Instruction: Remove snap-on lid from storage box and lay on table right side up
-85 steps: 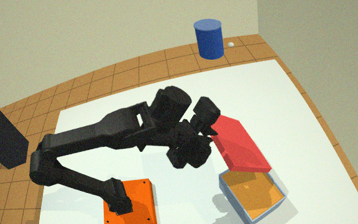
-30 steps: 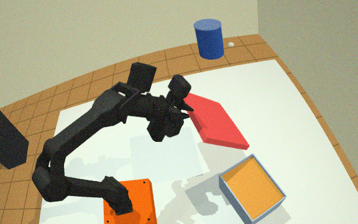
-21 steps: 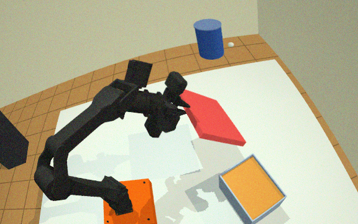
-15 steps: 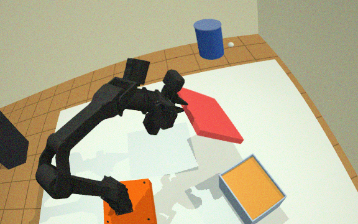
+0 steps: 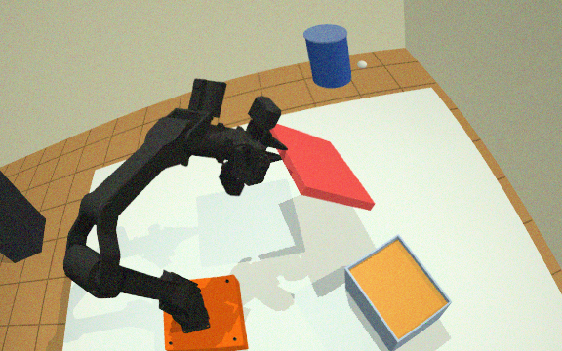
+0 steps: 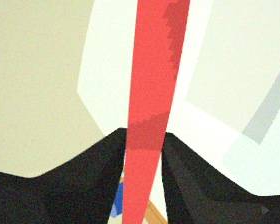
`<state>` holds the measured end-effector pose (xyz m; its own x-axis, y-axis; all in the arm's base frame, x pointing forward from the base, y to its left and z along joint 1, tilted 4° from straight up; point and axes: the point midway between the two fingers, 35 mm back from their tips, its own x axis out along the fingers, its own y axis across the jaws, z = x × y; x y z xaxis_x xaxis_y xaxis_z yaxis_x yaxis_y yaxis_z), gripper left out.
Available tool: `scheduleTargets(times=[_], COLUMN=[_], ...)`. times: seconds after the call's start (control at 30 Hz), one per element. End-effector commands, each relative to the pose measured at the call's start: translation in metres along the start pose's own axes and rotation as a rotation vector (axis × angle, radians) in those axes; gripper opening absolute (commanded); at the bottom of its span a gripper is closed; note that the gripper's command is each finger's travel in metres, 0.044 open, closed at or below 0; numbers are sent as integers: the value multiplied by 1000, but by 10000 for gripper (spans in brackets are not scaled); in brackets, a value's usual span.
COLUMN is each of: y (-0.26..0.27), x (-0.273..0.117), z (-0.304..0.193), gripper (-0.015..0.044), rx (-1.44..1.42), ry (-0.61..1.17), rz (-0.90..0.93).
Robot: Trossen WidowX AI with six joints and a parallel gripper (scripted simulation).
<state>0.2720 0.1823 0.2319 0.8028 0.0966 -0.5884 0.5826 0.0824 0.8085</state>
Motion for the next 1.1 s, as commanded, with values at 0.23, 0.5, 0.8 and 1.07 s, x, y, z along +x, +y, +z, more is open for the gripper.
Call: scheduleTargets(times=[0.23,0.5,0.8,1.07], y=[4,3,3,1], x=[-3,-4,-5,-4], z=[-21,-37,-55,-60], gripper=[0,0,0,0], rx=[11,12,13,14], ry=[-2,-1,0,0], rz=[13,13,12,12])
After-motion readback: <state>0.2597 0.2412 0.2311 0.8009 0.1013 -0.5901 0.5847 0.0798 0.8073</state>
